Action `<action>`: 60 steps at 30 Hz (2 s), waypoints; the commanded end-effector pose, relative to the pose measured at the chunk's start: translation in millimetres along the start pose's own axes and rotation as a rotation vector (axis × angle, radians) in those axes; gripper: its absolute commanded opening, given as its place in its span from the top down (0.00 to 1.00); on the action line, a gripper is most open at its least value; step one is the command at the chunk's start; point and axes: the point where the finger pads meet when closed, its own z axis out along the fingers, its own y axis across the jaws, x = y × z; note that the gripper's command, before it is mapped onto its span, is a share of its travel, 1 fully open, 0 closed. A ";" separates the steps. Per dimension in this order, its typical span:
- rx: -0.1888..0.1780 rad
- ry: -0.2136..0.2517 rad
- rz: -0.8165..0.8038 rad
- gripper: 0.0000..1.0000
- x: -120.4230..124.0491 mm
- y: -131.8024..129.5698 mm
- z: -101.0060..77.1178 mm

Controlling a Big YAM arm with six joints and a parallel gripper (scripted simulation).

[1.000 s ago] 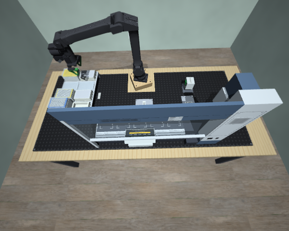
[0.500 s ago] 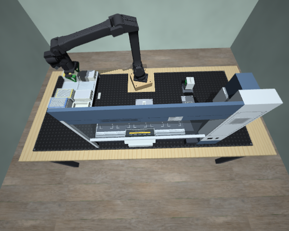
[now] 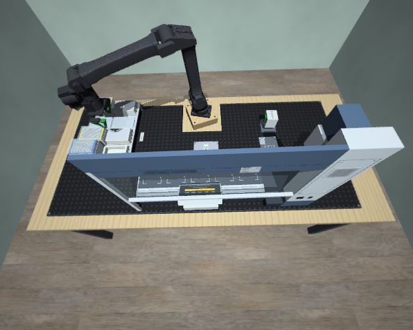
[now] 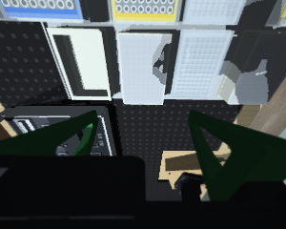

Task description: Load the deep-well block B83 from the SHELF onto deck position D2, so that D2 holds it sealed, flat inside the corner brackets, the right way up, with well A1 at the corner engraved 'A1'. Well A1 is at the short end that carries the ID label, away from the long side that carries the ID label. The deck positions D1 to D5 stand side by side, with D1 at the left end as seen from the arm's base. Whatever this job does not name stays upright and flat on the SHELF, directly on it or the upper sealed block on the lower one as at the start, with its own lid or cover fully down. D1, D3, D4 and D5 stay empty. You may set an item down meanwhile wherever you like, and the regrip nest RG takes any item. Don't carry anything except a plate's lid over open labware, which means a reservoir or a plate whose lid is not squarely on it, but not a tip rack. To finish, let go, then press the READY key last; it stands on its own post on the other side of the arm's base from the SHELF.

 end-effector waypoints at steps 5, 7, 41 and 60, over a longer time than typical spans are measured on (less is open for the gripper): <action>-0.021 -0.051 0.016 0.00 -16.0 47.6 -23.6; -0.022 -0.051 0.016 0.00 -15.8 57.8 -23.6; -0.023 -0.047 0.016 0.00 117.1 52.0 -14.7; -0.020 -0.043 0.019 0.00 142.3 18.5 -13.7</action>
